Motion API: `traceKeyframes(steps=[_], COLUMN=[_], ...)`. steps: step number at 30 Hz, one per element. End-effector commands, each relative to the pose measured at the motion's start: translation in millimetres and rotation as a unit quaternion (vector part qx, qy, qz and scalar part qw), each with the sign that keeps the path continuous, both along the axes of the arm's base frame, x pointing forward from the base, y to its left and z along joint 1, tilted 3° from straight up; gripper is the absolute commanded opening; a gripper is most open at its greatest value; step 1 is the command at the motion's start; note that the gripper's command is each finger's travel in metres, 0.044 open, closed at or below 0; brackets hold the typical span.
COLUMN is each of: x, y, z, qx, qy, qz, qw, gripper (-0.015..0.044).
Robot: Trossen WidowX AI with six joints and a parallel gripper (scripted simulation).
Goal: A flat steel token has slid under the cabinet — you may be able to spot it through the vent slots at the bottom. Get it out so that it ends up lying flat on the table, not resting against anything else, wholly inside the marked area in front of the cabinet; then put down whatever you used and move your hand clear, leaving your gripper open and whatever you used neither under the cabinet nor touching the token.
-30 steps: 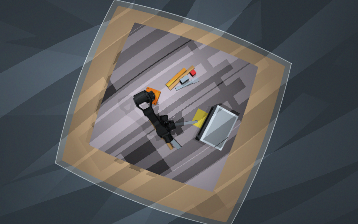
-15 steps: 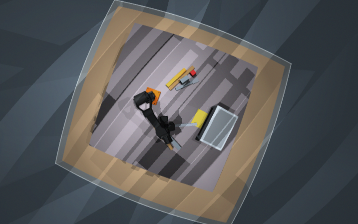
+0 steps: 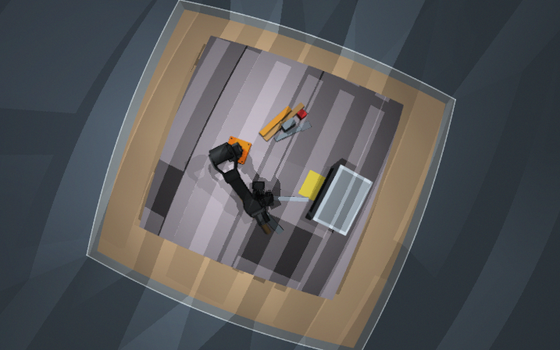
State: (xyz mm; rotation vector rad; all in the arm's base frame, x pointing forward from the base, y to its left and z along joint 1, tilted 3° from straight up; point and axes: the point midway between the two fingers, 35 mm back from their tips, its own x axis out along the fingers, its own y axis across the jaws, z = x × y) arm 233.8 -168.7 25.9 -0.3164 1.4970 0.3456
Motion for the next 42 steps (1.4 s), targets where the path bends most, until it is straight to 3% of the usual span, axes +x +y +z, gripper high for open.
traceKeyframes(steps=[1, 17, 25, 29, 32, 42], x=[0.8, 17.5, 13.5, 13.7, 13.6, 13.4], y=[-0.8, 7.7, 7.1, 6.9, 7.0, 7.2], z=[0.6, 1.7, 0.5, 0.6, 0.5, -0.8], qx=[-0.001, 0.0, 0.001, 0.001, 0.0, 0.0], qy=[-0.001, -0.001, 0.0, 0.0, -0.001, -0.001], qz=[-0.019, -0.017, -0.017, -0.017, -0.017, -0.017], qw=[1.0, 1.0, 1.0, 1.0, 1.0, 1.0], gripper=[0.0, 0.0, 0.02, 0.02, 0.027, 0.027])
